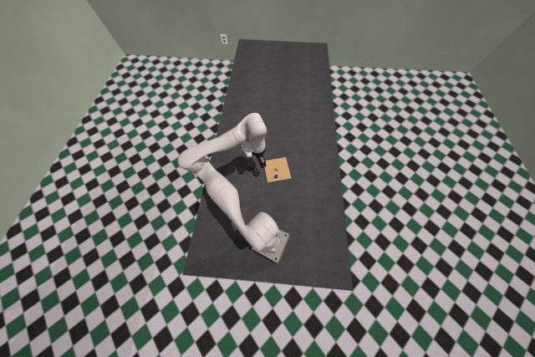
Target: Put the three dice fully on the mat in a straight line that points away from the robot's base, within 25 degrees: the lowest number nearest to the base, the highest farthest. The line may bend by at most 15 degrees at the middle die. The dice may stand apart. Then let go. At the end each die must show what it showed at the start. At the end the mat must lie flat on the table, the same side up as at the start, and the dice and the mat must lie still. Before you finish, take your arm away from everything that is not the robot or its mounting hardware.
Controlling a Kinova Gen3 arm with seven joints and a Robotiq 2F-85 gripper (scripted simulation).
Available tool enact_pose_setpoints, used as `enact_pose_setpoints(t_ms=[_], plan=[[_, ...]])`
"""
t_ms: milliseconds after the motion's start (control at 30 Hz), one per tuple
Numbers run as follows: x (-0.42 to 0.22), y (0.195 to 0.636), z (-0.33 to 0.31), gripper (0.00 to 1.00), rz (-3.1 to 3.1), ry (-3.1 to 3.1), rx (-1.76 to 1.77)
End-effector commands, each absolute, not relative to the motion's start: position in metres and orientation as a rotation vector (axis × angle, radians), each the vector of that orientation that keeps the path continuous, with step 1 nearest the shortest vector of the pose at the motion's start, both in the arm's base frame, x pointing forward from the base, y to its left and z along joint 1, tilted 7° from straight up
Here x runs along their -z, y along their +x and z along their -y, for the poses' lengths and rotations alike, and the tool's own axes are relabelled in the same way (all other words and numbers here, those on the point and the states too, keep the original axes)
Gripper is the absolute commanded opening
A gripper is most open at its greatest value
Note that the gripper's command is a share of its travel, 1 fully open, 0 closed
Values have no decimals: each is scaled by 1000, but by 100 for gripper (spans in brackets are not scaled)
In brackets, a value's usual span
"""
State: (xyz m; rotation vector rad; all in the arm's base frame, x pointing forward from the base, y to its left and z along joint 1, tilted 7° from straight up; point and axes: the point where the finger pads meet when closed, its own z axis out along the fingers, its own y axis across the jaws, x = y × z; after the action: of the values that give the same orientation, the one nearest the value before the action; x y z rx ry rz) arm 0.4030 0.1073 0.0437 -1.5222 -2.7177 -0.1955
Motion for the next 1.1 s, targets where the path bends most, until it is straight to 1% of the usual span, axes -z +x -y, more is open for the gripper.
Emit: enact_pose_setpoints(t_ms=[0, 367, 1067], plan=[[-44, 402, -115, 100, 2781, -1413, 197], [-43, 400, -132, 100, 2994, -946, 201], [-43, 397, -146, 100, 3108, -548, 200]])
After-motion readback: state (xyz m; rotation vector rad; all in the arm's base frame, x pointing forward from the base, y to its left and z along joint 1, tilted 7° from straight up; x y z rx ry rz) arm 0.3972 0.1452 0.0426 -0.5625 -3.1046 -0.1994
